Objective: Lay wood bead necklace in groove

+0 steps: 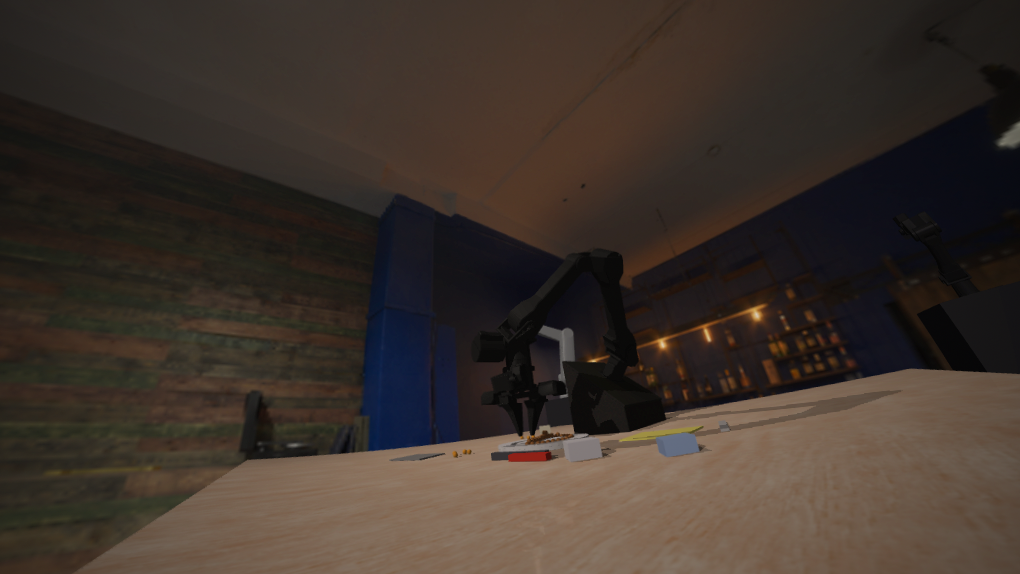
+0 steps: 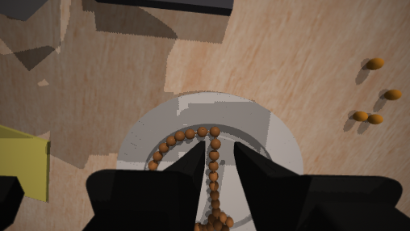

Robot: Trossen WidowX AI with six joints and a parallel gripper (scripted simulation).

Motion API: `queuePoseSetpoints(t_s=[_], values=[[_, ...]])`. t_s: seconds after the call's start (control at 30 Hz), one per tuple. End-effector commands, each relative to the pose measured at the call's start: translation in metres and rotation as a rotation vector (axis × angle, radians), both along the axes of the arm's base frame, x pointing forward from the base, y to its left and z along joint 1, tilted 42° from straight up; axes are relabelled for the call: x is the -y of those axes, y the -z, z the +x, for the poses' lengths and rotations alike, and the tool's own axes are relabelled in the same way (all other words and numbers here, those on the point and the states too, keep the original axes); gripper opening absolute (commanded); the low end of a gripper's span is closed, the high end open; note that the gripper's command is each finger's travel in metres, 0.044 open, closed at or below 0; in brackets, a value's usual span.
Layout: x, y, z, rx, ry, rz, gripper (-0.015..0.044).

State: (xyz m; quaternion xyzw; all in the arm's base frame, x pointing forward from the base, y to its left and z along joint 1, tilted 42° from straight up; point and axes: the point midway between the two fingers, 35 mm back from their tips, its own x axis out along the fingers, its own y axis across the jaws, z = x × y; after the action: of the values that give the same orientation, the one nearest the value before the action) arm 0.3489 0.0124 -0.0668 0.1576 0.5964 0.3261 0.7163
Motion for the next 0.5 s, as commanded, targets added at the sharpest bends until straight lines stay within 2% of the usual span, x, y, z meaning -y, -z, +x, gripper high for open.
queuePoseSetpoints(t_s=[0.0, 0.3, 0.47], values=[[-0.0080, 0.0072, -0.0029, -0.014, 0.000, 0.007, 0.0120], [-0.0107, 0.0100, -0.0032, -0.016, 0.000, 0.008, 0.0120], [-0.0082, 0.0088, -0.0022, -0.010, -0.002, 0.003, 0.0000]])
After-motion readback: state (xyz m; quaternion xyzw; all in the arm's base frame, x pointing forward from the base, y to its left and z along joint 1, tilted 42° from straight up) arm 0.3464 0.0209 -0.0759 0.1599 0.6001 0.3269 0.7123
